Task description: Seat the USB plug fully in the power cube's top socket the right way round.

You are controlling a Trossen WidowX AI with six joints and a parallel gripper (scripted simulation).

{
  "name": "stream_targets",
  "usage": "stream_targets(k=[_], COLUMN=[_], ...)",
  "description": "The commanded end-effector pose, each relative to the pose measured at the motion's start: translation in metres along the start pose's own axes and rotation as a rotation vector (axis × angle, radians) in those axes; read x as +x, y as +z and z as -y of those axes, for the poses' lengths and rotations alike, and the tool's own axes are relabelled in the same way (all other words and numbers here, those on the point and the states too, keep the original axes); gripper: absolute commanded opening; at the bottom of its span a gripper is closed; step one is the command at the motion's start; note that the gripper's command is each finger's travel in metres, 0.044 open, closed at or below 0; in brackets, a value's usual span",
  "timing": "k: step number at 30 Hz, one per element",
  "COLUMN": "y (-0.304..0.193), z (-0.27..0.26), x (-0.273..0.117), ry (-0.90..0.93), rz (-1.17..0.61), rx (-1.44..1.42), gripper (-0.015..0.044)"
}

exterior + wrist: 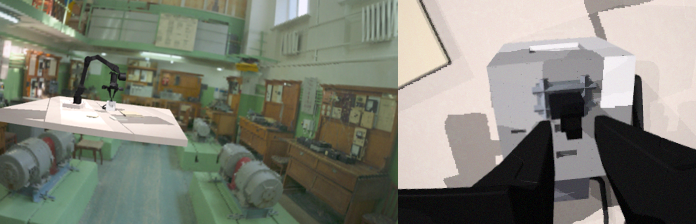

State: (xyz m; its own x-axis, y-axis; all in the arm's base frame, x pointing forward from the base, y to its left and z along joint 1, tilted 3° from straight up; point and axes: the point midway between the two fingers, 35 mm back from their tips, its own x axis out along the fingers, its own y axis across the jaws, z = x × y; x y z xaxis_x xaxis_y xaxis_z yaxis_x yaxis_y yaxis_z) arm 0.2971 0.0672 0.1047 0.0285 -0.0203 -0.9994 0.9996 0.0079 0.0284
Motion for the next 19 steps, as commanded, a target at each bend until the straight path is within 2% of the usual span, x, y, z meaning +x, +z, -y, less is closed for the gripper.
stream_targets(k=[1, 19], y=[0.000, 0.000], z=[0.000, 0.000], x=[0.000, -0.011], ry=[0.000, 0.000], rz=[0.000, 0.000], rx=[0.000, 0.000], gripper=[0.0095, 0.0095])
